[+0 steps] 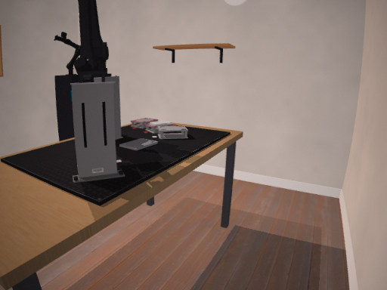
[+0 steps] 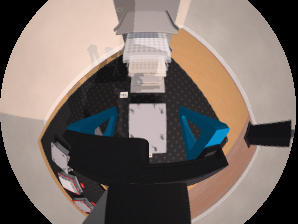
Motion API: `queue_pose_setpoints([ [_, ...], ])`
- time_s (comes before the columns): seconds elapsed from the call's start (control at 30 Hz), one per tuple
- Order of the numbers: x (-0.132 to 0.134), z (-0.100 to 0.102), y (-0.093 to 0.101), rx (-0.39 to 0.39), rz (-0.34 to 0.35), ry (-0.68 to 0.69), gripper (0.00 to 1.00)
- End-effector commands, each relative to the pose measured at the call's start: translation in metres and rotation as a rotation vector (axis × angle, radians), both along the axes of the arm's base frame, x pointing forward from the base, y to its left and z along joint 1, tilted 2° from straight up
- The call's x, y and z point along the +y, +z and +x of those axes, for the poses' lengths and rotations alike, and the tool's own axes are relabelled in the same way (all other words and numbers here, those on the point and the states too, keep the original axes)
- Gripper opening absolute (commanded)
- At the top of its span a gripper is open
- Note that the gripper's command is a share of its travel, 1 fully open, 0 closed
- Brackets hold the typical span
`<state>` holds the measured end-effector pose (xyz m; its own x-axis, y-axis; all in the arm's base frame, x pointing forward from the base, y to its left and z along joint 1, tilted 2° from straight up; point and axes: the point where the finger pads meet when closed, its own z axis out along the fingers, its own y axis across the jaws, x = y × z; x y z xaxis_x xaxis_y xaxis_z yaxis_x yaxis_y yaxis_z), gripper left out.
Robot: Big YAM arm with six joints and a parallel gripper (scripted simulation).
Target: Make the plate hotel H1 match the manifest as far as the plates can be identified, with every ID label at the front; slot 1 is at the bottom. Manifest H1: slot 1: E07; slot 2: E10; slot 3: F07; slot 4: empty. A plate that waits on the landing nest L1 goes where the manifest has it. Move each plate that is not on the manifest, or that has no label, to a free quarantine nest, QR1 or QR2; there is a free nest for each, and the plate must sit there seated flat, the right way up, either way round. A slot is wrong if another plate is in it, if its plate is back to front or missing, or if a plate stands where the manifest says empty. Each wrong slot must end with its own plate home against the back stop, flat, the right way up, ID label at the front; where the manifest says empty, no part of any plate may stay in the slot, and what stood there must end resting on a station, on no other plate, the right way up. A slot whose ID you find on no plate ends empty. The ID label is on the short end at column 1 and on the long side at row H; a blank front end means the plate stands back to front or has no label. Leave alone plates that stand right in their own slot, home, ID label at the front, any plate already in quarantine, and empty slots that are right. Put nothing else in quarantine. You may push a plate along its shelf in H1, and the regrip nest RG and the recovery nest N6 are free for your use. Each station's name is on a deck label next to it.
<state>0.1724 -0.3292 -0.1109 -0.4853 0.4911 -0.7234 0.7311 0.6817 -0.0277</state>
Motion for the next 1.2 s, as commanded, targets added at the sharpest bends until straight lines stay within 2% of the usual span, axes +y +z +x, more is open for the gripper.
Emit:
queue_pose_setpoints([
  [0.0, -0.009, 0.011, 0.010, -0.018, -0.022, 0.004, 1.00],
  [0.43, -0.021, 0.022, 0.011, -0.020, -0.025, 0.004, 1.00],
  [0.5, -0.021, 0.023, 0.007, -0.015, -0.014, 0.004, 1.00],
  [0.67, -0.029, 0.029, 0.012, -0.021, -0.026, 0.004, 1.00],
  [1.17, -0.042, 0.042, 0.013, -0.021, -0.026, 0.004, 1.00],
])
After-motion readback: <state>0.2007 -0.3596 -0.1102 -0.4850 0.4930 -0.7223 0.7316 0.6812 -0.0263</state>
